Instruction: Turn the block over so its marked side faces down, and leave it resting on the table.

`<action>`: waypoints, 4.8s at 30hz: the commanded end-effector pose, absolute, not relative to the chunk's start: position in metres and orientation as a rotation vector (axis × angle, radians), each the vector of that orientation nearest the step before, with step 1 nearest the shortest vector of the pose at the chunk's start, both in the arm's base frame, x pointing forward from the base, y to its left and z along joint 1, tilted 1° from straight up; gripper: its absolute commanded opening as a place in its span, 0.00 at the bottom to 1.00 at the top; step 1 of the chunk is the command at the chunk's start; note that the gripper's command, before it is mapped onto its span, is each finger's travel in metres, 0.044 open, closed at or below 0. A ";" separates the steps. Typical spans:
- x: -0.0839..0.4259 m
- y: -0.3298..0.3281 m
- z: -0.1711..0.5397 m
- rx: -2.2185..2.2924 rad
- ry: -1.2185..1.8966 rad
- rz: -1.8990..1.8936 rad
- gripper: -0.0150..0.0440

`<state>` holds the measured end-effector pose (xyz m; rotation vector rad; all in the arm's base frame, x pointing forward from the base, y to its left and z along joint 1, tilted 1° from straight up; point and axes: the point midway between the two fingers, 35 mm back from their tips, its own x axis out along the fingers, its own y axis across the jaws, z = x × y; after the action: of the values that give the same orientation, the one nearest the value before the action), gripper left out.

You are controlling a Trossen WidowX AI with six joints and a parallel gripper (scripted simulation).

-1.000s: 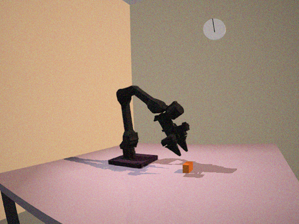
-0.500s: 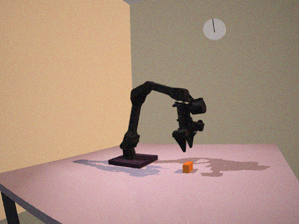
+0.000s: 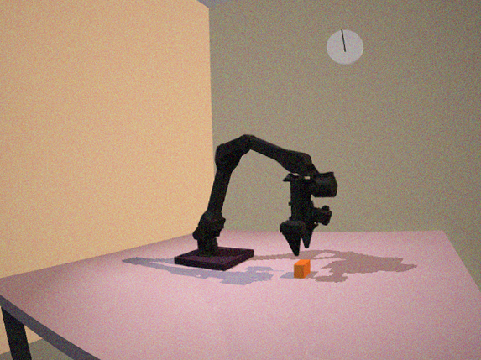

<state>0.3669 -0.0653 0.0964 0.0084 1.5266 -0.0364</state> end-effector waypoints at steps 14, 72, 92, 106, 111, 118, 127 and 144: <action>0.369 -0.068 0.067 0.008 1.525 -0.043 1.00; 0.371 -0.068 0.073 0.011 1.427 -0.043 0.25; 0.370 -0.068 0.066 0.007 1.128 -0.042 0.25; 0.363 -0.068 0.066 -0.004 0.972 -0.041 0.25; 0.370 -0.069 0.058 -0.002 0.920 -0.042 0.25; 0.378 -0.071 0.043 0.001 0.817 -0.044 0.25; 0.381 -0.072 0.031 0.000 0.684 -0.045 0.25; 0.366 -0.069 0.027 -0.012 0.438 -0.038 0.25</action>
<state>0.3729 -0.0715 0.0297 -0.0164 0.4644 -0.0440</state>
